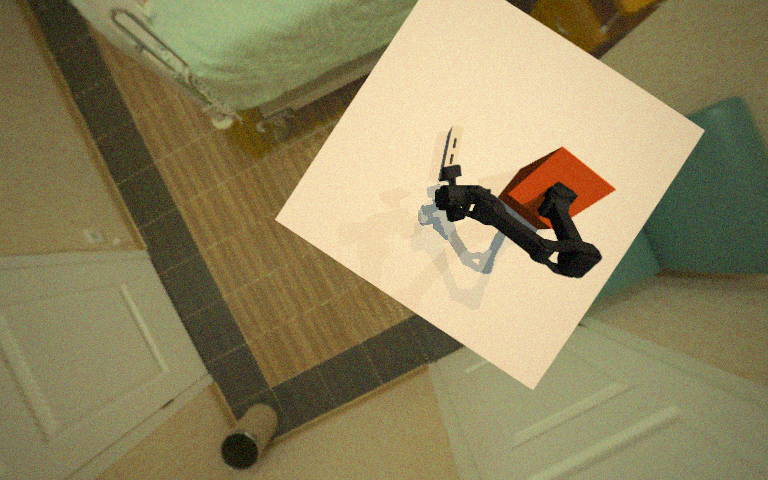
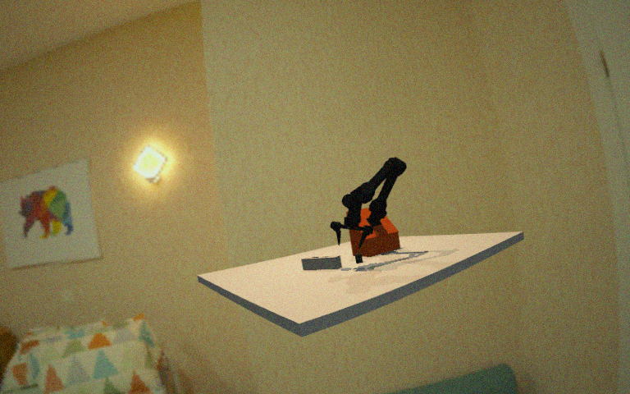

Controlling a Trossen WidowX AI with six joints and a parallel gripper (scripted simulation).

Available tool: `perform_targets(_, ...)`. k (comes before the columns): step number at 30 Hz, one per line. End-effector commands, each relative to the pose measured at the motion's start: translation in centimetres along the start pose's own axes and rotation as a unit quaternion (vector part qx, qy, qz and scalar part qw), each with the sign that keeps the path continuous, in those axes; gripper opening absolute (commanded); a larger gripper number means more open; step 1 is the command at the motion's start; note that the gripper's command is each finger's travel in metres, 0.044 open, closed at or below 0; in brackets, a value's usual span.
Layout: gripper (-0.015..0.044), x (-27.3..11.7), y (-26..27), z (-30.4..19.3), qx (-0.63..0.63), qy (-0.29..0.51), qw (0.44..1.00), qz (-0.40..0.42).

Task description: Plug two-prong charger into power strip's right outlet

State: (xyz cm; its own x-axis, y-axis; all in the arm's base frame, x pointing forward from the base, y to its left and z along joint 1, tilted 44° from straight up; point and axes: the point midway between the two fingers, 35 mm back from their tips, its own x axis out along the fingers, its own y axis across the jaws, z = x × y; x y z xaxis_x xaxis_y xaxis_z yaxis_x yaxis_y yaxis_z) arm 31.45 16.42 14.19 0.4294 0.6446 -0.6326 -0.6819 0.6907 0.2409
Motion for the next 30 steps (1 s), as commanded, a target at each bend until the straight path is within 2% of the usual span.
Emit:
perform_targets(1,0.044,0.4,-0.2,-2.6,-0.015,0.037,0.999,0.017)
perform_targets(22,0.044,-0.8,0.9,-12.6,-0.082,0.149,0.976,0.132)
perform_targets(30,0.044,-0.9,1.1,-13.5,-0.085,0.154,0.974,0.143)
